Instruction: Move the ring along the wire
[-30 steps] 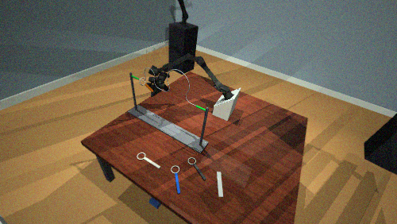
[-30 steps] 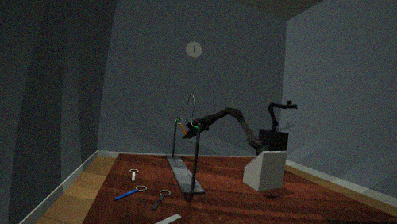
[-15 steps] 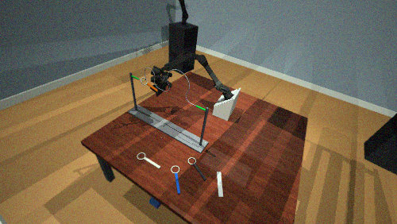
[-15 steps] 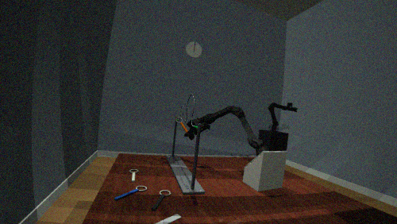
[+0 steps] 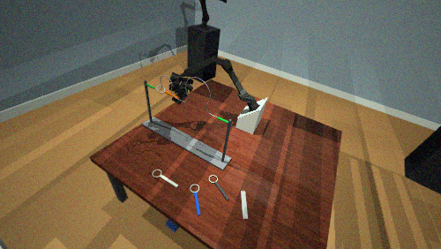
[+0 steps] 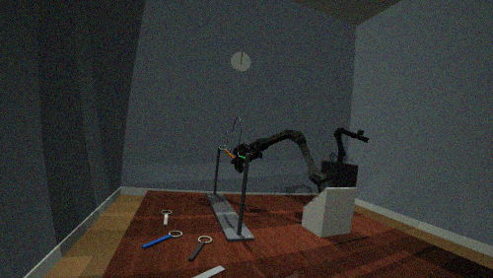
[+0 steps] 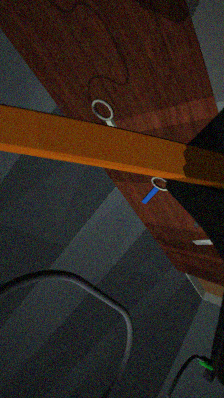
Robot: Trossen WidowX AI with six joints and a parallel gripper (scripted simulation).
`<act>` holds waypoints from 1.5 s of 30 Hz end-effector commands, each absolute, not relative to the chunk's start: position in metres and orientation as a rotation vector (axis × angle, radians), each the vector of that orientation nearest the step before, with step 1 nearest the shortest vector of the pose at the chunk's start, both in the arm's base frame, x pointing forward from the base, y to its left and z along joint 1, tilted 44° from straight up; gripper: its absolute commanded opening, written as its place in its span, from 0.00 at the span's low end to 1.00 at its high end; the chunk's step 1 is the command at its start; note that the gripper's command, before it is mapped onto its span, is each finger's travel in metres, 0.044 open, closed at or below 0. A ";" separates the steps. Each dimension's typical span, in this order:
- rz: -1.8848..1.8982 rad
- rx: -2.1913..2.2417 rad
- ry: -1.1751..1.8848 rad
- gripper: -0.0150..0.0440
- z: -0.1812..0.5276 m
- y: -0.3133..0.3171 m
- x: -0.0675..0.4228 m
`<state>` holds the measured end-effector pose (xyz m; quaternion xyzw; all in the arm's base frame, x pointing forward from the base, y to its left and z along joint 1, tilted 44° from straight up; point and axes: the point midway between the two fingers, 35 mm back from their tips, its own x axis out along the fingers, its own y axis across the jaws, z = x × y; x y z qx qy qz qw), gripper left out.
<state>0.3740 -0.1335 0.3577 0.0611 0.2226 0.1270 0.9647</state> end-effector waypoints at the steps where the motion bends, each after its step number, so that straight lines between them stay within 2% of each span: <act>1: 0.291 0.226 0.457 0.00 0.362 -0.117 0.369; 21: 0.388 0.576 0.481 0.00 0.386 -0.070 0.357; 45: 0.448 0.817 0.495 0.00 0.415 -0.042 0.349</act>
